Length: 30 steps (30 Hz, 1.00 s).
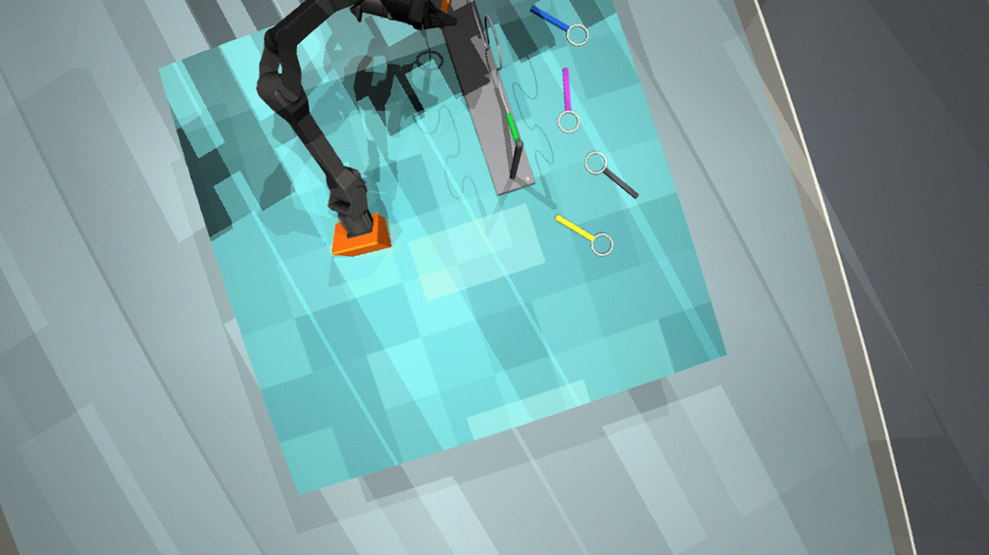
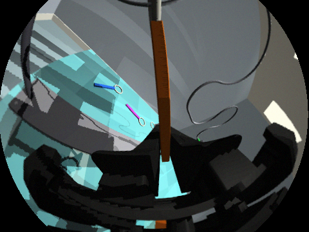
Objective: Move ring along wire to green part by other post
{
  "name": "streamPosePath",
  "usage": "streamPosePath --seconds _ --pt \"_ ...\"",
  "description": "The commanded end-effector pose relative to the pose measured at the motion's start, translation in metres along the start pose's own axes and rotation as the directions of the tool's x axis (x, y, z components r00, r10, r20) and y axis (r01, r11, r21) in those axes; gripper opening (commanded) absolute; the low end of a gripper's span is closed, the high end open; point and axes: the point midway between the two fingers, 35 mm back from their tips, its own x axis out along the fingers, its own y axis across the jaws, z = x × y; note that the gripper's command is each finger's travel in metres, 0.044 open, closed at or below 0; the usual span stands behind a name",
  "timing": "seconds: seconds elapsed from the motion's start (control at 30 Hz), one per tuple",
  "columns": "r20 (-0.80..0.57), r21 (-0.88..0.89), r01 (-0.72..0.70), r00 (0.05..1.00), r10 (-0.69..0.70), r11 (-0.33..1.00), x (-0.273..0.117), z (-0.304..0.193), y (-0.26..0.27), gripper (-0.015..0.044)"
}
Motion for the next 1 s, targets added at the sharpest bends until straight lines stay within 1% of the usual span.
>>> streamPosePath --seconds 0.0,0.4,0.7,0.97 --pt "-0.001 -0.087 0.051 0.999 -0.051 0.995 0.0 -0.001 -0.015 -0.015" --pt "0.035 -0.341 0.191 0.981 -0.191 0.92 -0.005 0.008 -0.058 -0.015" --pt "0.082 -0.509 0.284 0.956 -0.283 0.812 -0.013 0.023 -0.087 -0.015" --pt "0.125 -0.615 0.342 0.932 -0.341 0.71 -0.02 0.037 -0.106 -0.015"
